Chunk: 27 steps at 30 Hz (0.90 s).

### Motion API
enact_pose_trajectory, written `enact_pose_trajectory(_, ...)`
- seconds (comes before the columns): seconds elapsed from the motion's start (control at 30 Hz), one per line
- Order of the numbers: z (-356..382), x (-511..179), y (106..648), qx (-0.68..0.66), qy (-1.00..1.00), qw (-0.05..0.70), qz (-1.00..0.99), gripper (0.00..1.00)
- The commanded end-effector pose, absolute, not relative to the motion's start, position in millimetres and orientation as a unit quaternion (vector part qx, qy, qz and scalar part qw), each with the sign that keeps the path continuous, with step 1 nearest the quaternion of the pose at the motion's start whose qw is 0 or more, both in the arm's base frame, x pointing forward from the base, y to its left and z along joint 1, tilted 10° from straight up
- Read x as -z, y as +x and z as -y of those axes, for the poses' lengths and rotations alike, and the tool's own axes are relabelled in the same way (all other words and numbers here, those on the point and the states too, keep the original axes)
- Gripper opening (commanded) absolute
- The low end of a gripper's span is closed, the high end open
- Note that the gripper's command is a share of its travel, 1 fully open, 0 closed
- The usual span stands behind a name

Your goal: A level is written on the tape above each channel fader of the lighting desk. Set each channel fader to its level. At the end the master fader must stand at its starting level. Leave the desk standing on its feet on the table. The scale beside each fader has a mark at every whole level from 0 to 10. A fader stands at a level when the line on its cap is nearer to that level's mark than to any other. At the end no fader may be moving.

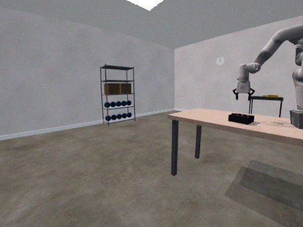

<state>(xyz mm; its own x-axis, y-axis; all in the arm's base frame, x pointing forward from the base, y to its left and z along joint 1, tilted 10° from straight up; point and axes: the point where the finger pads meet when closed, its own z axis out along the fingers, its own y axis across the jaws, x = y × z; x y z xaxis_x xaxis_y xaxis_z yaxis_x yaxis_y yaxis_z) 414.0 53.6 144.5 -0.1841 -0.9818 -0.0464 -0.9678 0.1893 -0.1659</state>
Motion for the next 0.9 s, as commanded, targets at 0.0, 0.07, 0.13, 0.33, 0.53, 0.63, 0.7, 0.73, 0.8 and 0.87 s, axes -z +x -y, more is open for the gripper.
enact_pose_trajectory(0.0, -54.2, -146.2, 415.1, 0.051, -0.635, 0.073, -0.767, 1.00)
enact_pose_trajectory(0.07, -54.2, -146.2, 415.1, 0.051, -0.635, 0.073, -0.767, 1.00)
enact_pose_trajectory(0.13, -54.3, -145.9, 415.3, 0.051, -0.635, 0.072, -0.768, 1.00)
enact_pose_trajectory(0.33, -72.6, -111.3, 433.2, 0.070, -0.590, 0.005, -0.804, 1.00)
enact_pose_trajectory(0.53, -84.8, -83.9, 445.5, 0.100, -0.555, -0.035, -0.825, 1.00)
enact_pose_trajectory(0.63, -85.6, -81.8, 446.4, 0.102, -0.552, -0.037, -0.826, 1.00)
enact_pose_trajectory(0.7, -85.6, -81.8, 446.4, 0.102, -0.552, -0.037, -0.826, 1.00)
enact_pose_trajectory(0.73, -85.6, -81.8, 446.4, 0.102, -0.552, -0.037, -0.826, 1.00)
enact_pose_trajectory(0.8, -85.6, -81.8, 446.4, 0.102, -0.552, -0.037, -0.826, 1.00)
enact_pose_trajectory(0.87, -85.6, -81.8, 446.4, 0.102, -0.552, -0.037, -0.826, 1.00)
